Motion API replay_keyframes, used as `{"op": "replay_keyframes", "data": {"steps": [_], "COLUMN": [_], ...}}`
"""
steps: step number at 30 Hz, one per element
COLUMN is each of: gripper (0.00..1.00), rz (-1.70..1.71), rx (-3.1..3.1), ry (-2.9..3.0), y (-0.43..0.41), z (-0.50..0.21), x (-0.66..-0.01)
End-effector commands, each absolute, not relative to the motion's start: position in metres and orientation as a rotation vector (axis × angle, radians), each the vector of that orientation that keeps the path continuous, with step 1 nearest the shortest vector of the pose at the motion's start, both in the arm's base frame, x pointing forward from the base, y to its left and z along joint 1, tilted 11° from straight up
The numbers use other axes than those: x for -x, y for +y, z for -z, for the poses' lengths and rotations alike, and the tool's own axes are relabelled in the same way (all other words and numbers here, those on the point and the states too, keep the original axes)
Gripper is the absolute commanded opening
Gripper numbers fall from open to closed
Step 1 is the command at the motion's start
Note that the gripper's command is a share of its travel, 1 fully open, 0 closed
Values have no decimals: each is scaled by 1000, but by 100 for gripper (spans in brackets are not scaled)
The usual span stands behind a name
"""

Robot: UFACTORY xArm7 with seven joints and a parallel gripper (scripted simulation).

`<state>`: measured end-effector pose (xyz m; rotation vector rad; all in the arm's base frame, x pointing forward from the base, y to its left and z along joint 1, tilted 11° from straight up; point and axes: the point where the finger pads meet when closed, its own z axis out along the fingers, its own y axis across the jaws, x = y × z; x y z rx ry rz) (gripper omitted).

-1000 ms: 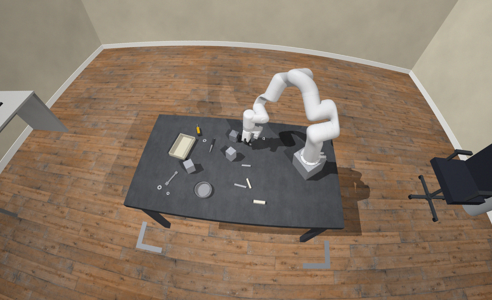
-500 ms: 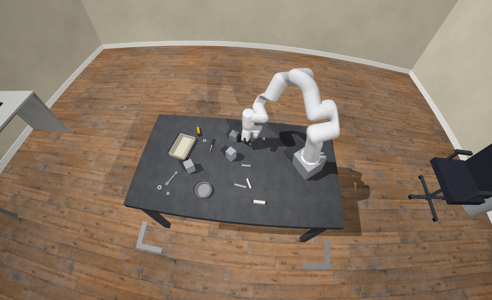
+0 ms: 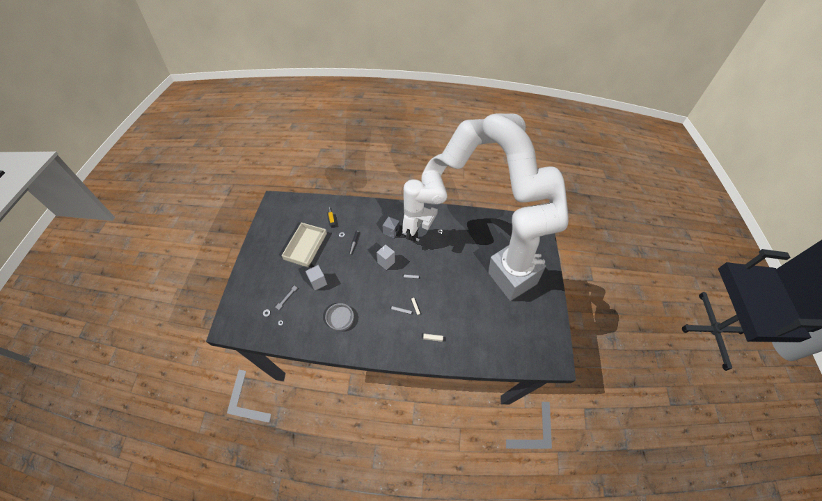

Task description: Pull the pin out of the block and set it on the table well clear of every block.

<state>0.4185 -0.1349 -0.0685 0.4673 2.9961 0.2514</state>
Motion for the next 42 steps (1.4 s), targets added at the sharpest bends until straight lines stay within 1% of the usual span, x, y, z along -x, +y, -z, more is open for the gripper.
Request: {"op": "replay_keyframes", "data": {"steps": [1,42], "gripper": [0,0], "rz": [-250,-317], "rx": [-467,-470], "ry": [2994,3088], "y": [-136,-137], "z": [67,63], "x": [-420,-415]}}
